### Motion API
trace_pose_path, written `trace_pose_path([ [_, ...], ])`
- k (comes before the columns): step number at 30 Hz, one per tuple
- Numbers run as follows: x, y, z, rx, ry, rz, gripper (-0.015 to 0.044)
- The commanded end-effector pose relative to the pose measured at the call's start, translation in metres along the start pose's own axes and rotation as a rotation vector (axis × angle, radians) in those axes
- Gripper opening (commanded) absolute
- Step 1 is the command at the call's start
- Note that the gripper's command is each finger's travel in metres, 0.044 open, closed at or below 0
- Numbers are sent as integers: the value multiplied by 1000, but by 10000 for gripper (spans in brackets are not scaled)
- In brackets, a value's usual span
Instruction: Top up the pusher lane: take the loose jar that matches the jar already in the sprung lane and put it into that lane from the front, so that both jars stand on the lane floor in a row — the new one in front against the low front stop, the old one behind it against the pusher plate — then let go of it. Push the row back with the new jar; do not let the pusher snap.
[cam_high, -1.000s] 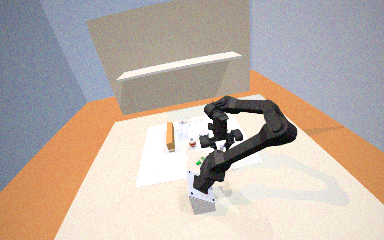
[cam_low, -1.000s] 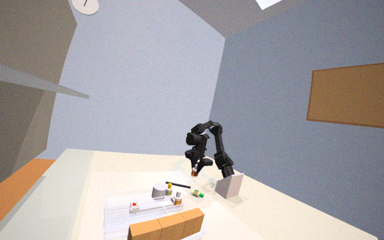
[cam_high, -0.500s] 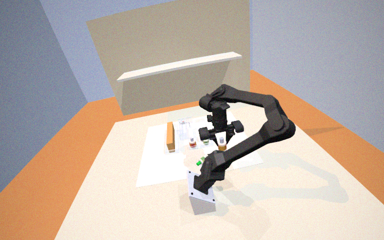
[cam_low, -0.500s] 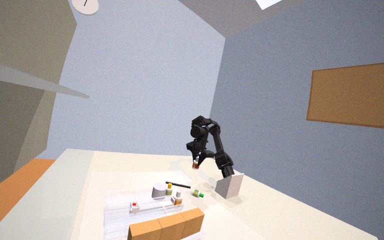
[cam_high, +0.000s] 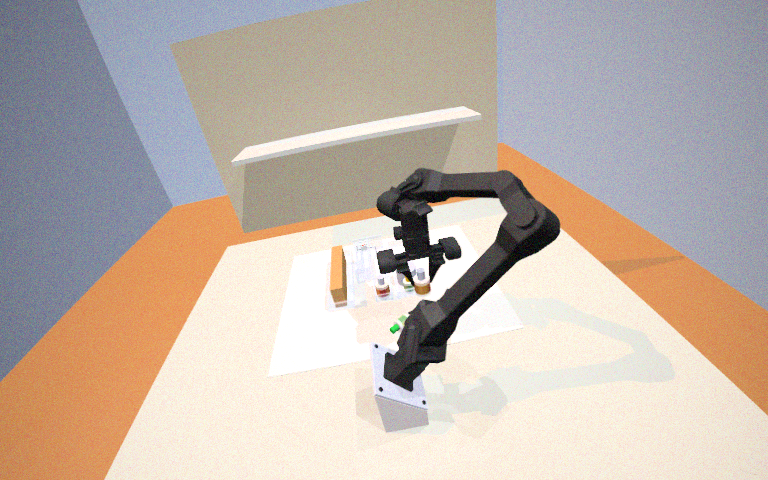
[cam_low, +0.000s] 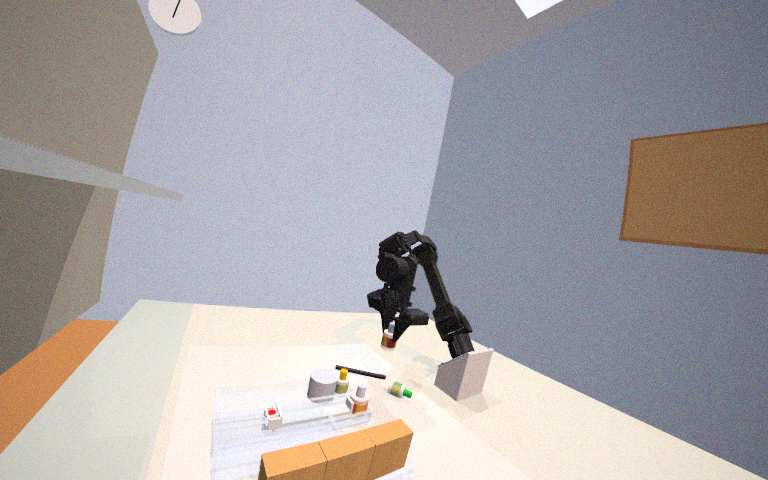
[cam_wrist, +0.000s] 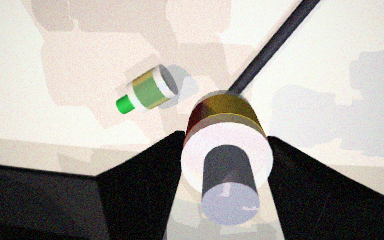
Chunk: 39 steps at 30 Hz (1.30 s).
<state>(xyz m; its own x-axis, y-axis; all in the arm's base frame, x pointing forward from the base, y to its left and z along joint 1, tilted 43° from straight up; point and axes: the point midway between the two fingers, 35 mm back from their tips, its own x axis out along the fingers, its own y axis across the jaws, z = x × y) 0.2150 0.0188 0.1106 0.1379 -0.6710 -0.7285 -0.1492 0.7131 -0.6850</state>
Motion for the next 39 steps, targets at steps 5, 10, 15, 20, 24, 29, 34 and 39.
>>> trace_pose_path([
  [5, 6, 24, 26, -1, -6, 7, 0],
  [10, 13, 40, 41, -13, -8, 9, 0],
  [15, 21, 57, 55, -5, -8, 9, 0],
  [20, 30, 74, 67, 2, -8, 8, 0],
  [24, 38, 88, 77, 9, -8, 8, 0],
  [29, 43, 97, 82, 12, -8, 8, 0],
  [34, 54, 97, 83, 12, -8, 8, 0],
  [39, 67, 97, 84, 12, -8, 7, 0],
])
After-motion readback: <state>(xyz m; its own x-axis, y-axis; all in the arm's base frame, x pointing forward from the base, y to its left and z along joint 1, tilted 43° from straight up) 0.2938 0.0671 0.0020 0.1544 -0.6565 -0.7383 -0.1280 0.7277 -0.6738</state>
